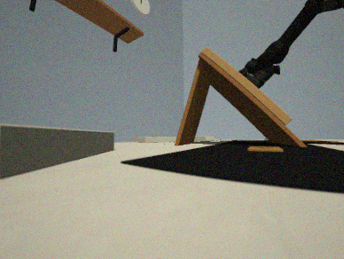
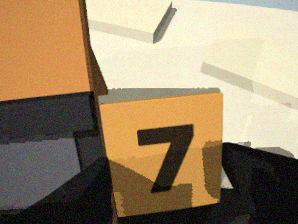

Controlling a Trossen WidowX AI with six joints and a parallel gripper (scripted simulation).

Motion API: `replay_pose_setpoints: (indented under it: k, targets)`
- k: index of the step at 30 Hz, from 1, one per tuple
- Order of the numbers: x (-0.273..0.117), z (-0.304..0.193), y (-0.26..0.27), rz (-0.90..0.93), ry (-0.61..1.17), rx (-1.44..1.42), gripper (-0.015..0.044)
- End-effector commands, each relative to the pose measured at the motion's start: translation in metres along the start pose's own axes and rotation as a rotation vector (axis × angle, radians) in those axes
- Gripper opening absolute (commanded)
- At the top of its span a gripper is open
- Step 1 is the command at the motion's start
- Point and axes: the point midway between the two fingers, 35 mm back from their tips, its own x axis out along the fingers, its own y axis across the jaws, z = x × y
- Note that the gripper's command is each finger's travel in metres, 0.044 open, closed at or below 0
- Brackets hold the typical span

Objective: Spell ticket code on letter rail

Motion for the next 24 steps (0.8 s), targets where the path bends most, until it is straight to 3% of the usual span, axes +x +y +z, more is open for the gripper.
replay_pose_setpoints:
  k: [1,24]
  targets:
    - [-0.001,0.000,0.003,-0.003,-0.001,0.001,0.0000]
    - [-0.001,0.000,0.015,-0.003,-0.001,0.002,0.0000]
